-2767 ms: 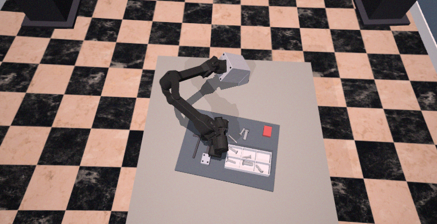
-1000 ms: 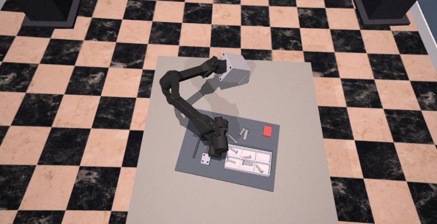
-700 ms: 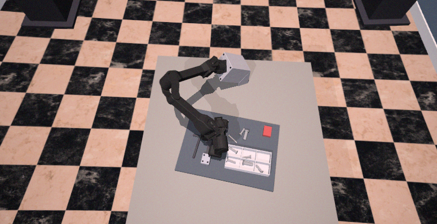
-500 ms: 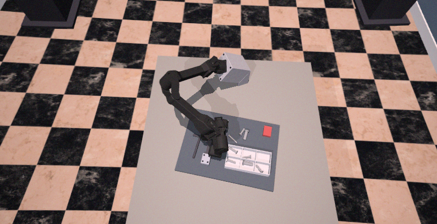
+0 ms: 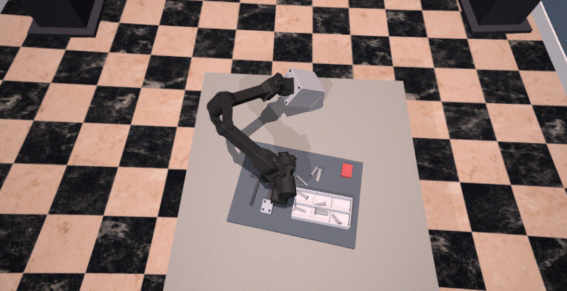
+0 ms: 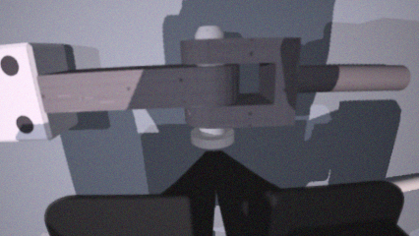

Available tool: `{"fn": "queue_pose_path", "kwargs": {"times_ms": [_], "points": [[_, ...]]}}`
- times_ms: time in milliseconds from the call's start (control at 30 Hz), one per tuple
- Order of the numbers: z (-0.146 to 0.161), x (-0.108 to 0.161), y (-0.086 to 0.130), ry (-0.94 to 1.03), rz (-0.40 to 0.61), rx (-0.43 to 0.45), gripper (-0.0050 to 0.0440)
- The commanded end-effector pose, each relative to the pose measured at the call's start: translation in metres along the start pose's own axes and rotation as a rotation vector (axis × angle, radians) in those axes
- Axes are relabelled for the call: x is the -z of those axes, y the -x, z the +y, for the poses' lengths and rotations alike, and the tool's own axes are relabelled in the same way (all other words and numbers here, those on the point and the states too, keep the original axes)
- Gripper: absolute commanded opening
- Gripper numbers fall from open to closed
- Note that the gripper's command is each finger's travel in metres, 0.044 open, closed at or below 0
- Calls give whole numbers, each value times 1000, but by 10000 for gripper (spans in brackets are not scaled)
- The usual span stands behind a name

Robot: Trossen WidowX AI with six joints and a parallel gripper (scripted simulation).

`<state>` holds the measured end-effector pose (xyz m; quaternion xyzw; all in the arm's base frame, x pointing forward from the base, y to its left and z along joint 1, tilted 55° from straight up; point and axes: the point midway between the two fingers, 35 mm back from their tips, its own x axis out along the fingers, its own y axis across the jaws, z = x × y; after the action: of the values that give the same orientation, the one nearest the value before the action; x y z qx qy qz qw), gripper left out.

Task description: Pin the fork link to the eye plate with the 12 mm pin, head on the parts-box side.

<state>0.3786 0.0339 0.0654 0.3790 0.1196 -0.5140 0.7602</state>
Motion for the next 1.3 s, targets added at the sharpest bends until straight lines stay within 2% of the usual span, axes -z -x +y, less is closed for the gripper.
{"fn": "queue_pose_path", "kwargs": {"times_ms": [0, 1267], "points": [[3, -6, 4, -13, 6, -12, -50], [3, -15, 4, -11, 5, -12, -50]]}}
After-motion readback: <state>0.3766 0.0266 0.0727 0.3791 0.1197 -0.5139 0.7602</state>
